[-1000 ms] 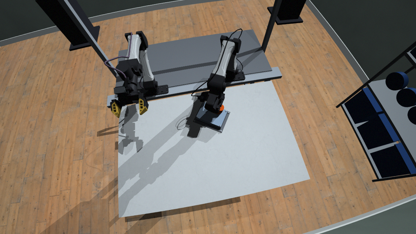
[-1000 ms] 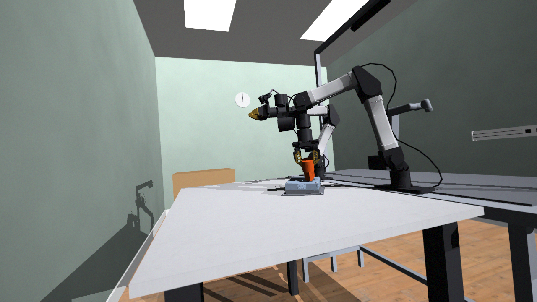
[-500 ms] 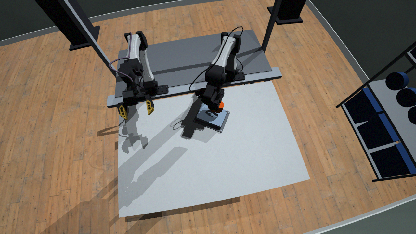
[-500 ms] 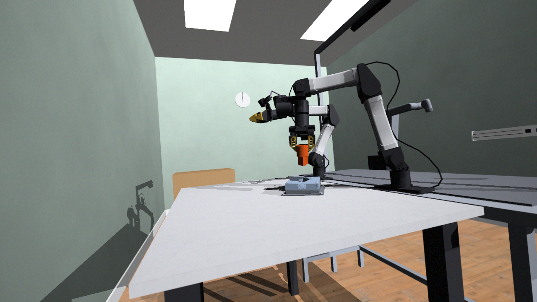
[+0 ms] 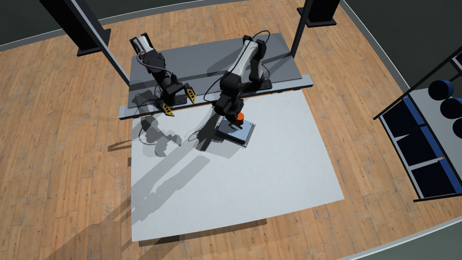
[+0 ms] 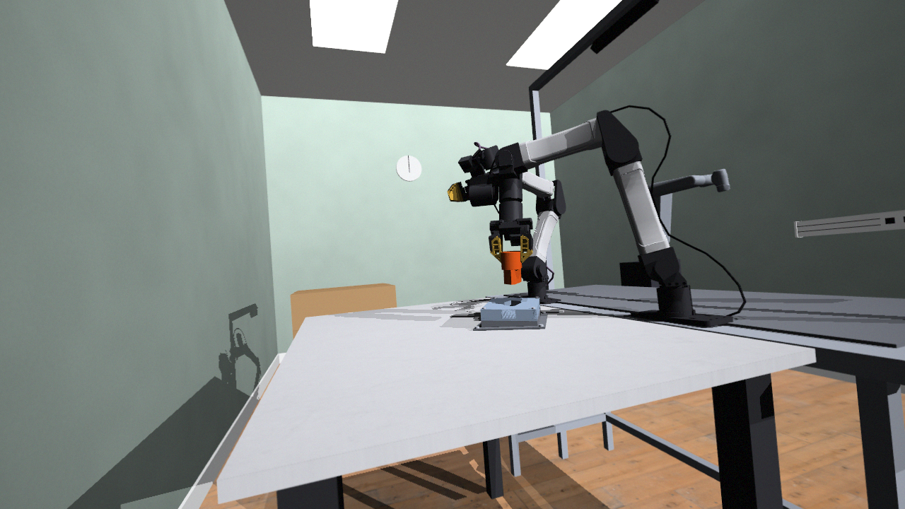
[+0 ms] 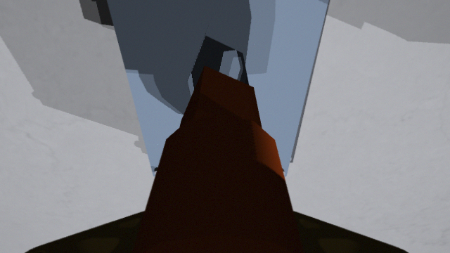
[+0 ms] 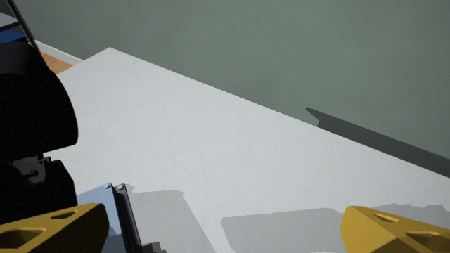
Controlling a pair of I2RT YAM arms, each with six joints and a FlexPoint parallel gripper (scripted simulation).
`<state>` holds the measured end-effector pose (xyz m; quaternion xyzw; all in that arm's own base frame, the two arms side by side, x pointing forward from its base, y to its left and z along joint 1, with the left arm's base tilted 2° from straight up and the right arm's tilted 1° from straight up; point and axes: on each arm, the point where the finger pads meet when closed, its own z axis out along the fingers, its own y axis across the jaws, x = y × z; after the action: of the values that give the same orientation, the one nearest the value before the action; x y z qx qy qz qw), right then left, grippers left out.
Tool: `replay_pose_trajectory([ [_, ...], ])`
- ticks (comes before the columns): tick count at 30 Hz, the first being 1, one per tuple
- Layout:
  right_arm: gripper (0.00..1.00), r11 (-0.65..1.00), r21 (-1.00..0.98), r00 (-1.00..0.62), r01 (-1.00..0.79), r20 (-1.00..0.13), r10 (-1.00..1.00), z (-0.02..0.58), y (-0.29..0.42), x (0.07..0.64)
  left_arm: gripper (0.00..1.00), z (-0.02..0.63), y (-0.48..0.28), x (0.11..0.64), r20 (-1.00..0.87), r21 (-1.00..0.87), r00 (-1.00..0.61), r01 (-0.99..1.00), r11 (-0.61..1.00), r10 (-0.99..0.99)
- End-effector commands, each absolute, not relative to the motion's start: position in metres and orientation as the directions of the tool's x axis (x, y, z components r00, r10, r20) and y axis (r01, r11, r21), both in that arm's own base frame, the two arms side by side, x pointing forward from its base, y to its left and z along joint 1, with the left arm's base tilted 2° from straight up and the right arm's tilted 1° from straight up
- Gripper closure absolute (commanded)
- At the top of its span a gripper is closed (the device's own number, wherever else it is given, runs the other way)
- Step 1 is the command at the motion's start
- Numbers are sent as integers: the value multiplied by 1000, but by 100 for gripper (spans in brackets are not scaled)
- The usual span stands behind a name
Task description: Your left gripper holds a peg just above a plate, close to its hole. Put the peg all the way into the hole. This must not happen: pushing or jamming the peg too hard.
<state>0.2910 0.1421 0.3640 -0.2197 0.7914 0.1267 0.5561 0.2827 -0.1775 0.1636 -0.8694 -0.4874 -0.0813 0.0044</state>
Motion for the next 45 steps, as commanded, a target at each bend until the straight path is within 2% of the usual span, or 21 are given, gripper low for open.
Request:
replay_pose_trajectory([
  [1, 0, 828, -16, -372, -560, -888, -269, 362, 160, 244, 65, 155, -181, 296, 158, 102, 494, 853, -512, 855],
  [9, 0, 684, -6, -366, -730, -841, -398, 364, 187, 173, 65, 125, -183, 296, 167, 101, 492, 853, -511, 854],
  [17, 0, 608, -4, -337, -794, -830, -446, 369, 192, 143, 65, 121, -180, 291, 171, 71, 499, 854, -516, 849],
  [36, 0, 588, -5, -319, -809, -836, -446, 371, 196, 139, 65, 136, -188, 297, 161, 129, 498, 845, -518, 852],
  [45, 0, 588, -5, -319, -809, -836, -446, 371, 196, 139, 65, 126, -185, 295, 169, 97, 501, 848, -520, 849],
])
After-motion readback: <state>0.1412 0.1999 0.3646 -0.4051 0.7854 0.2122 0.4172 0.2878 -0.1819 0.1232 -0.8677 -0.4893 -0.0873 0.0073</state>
